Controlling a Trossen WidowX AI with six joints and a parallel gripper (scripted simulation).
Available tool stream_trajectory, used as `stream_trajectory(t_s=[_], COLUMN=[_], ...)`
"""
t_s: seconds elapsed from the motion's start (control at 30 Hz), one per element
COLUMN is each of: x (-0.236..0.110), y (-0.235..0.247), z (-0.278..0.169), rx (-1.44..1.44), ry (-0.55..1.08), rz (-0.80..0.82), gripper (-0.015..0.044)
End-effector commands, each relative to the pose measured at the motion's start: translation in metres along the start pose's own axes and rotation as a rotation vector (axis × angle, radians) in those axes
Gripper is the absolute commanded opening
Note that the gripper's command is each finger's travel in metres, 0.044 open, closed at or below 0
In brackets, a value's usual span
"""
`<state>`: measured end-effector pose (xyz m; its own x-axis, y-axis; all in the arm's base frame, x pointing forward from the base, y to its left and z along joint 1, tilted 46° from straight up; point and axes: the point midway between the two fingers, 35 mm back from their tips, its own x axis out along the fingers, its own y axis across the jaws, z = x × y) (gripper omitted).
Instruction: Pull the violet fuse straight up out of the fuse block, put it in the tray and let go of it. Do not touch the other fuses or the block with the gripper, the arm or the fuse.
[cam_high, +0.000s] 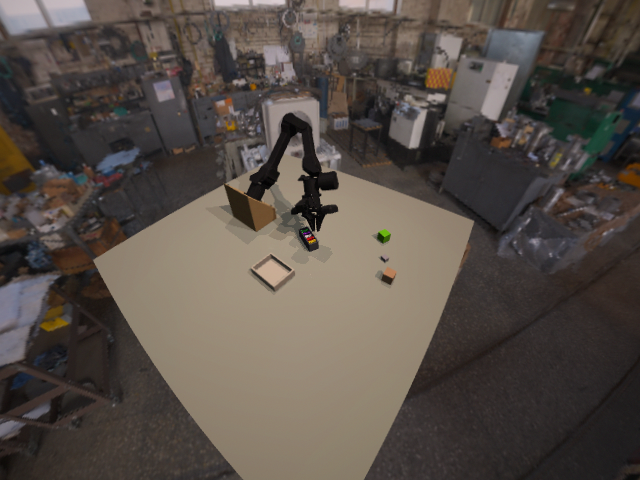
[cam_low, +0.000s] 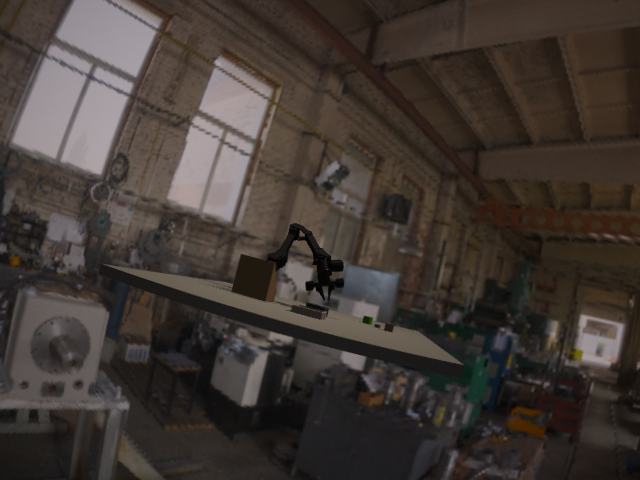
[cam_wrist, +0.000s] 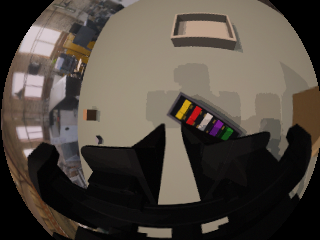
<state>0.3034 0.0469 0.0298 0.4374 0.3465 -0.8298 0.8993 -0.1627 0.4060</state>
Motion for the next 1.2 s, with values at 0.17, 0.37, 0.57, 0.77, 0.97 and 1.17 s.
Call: stream_trajectory(t_s=[0.17, 0.37, 0.57, 0.77, 0.97, 1.17], x=[-0.016, -0.016, -0.014, -0.008, -0.003, 0.002], y=[-0.036, -0.036, -0.036, -0.038, -0.04, -0.041], z=[0.012, 0.012, 0.011, 0.009, 0.006, 0.004], rx=[0.563, 0.563, 0.563, 0.563, 0.563, 0.563], ry=[0.295, 0.295, 0.295, 0.294, 0.294, 0.295], rz=[-0.46, -0.46, -0.46, -0.46, -0.459, -0.46], gripper=[0.0065, 0.0065, 0.0065, 0.0065, 0.0065, 0.0065])
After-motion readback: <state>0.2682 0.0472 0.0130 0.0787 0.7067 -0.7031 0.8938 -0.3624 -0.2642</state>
